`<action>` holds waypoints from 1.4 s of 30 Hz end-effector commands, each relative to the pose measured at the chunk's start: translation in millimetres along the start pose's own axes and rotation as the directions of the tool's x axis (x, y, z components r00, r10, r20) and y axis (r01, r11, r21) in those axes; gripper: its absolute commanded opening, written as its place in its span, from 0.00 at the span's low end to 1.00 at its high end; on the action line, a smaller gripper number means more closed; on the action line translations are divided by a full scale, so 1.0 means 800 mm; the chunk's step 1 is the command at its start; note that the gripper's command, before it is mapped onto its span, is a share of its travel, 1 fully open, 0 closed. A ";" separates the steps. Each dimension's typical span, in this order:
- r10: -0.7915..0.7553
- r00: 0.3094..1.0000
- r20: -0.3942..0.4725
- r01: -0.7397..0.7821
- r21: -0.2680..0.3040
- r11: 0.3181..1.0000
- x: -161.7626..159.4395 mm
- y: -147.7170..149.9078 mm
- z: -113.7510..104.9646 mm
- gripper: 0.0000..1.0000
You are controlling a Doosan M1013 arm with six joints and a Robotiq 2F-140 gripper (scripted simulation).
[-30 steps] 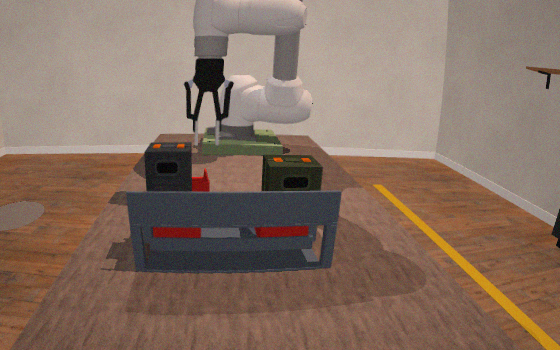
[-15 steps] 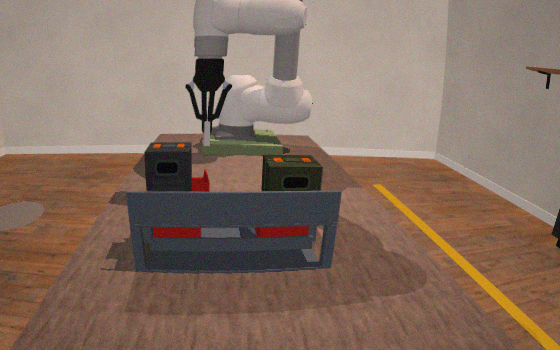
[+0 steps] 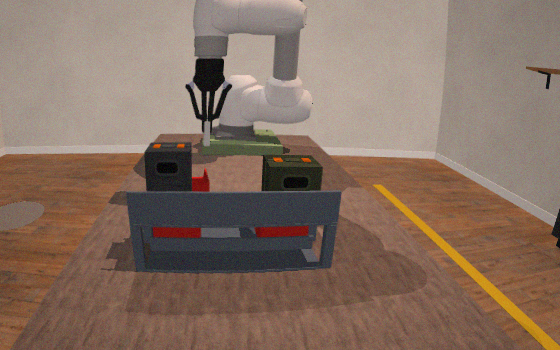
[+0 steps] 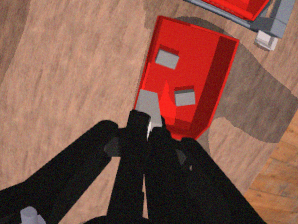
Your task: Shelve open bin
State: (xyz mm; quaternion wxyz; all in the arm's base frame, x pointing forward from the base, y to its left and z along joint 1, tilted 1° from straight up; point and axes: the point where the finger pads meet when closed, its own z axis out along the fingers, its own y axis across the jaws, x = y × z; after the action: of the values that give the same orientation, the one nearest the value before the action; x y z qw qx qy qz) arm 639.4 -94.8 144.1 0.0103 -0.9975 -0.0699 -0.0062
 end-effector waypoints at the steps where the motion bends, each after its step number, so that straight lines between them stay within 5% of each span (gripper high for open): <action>1: 0.000 1.000 0.000 0.000 0.000 1.000 0.000 0.000 0.000 0.00; 2: 0.000 1.000 0.000 0.000 0.000 1.000 0.000 0.000 0.000 0.15; 42: 0.000 1.000 0.000 0.000 0.000 1.000 0.000 0.000 0.000 0.15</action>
State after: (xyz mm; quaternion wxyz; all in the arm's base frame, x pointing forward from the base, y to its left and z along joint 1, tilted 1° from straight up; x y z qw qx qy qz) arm 639.4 -94.8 143.9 0.0104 -0.9975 -0.0699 -0.0062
